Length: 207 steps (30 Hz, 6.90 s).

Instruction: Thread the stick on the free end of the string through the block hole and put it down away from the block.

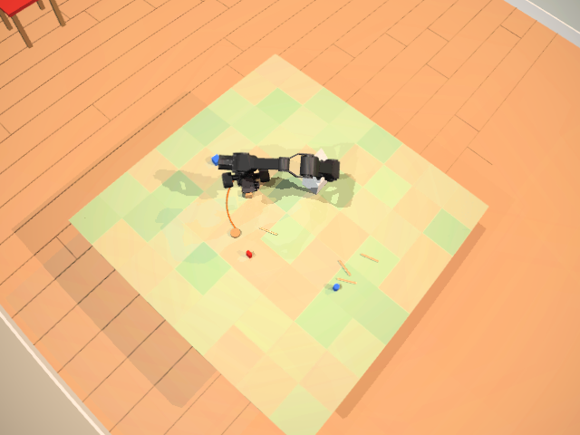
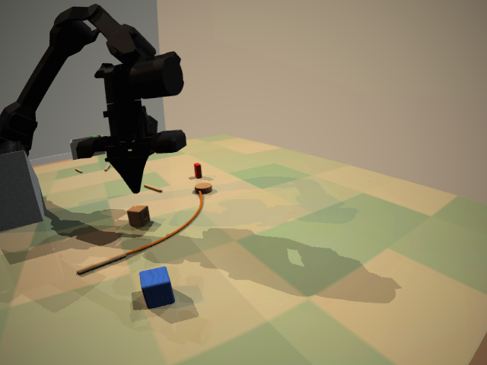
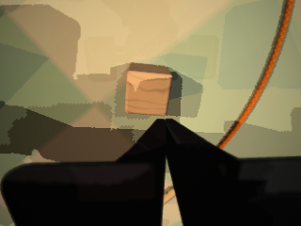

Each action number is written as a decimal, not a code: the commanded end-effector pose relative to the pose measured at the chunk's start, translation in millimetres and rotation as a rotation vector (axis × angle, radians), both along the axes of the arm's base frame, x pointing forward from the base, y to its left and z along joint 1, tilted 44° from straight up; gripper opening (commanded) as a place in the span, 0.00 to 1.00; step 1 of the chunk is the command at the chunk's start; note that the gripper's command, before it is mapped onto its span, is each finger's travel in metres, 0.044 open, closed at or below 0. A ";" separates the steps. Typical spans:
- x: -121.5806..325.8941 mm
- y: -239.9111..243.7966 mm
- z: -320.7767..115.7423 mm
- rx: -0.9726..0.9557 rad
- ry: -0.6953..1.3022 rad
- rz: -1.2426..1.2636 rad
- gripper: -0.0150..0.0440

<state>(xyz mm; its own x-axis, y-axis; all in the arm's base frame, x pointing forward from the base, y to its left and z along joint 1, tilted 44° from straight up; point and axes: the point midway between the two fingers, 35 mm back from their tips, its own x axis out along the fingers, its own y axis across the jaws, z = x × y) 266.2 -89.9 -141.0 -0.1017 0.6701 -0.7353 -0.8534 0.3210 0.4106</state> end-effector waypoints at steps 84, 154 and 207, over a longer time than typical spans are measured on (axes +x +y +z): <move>-35.5 -67.6 -53.2 -0.313 2.049 -2.258 1.00; -47.1 -77.5 -68.4 -0.398 2.610 -2.868 0.46; -52.5 -40.6 -108.7 -0.399 2.601 -2.869 0.38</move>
